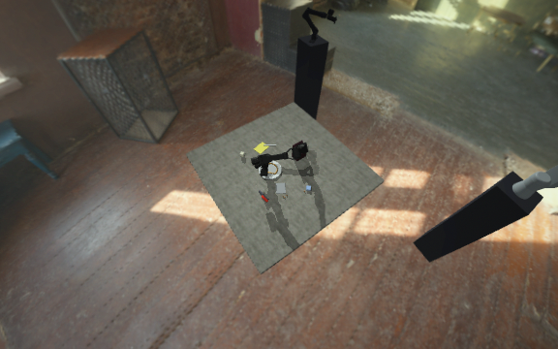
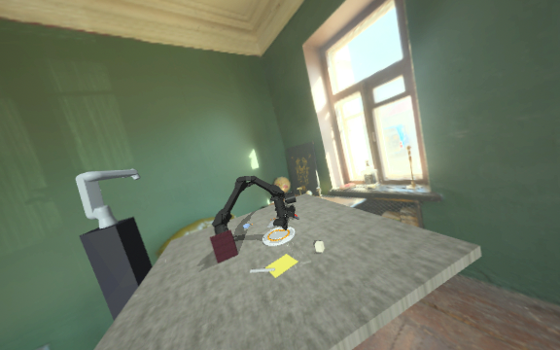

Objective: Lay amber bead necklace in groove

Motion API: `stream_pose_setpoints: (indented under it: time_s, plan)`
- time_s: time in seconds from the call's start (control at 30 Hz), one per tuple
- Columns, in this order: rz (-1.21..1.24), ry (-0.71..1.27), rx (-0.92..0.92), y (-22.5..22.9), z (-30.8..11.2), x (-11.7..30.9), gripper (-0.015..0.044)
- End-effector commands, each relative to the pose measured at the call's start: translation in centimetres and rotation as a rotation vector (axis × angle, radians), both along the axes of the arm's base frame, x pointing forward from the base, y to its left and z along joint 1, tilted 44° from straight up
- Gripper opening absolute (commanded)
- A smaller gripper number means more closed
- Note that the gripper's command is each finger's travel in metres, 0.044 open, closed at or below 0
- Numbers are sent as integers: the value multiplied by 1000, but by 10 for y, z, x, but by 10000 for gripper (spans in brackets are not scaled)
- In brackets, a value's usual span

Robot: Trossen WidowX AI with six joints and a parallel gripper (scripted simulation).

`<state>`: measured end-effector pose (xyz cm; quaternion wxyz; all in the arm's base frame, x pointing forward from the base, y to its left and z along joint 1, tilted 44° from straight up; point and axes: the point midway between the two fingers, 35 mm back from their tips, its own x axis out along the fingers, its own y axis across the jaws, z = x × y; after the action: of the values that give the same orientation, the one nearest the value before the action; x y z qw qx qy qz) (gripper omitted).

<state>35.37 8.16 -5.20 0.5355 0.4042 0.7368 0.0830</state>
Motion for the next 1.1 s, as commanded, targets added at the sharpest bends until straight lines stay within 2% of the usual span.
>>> stream_pose_setpoints:
  time_s: [0.0, 0.5, 1.07]
  plan:
    - [1, -4, 3, 0, 2, 2, 0]
    - [1, -4, 4, 10, 0, 10, 0]
    - [2, -3, 0, 7, 3, 10, 440]
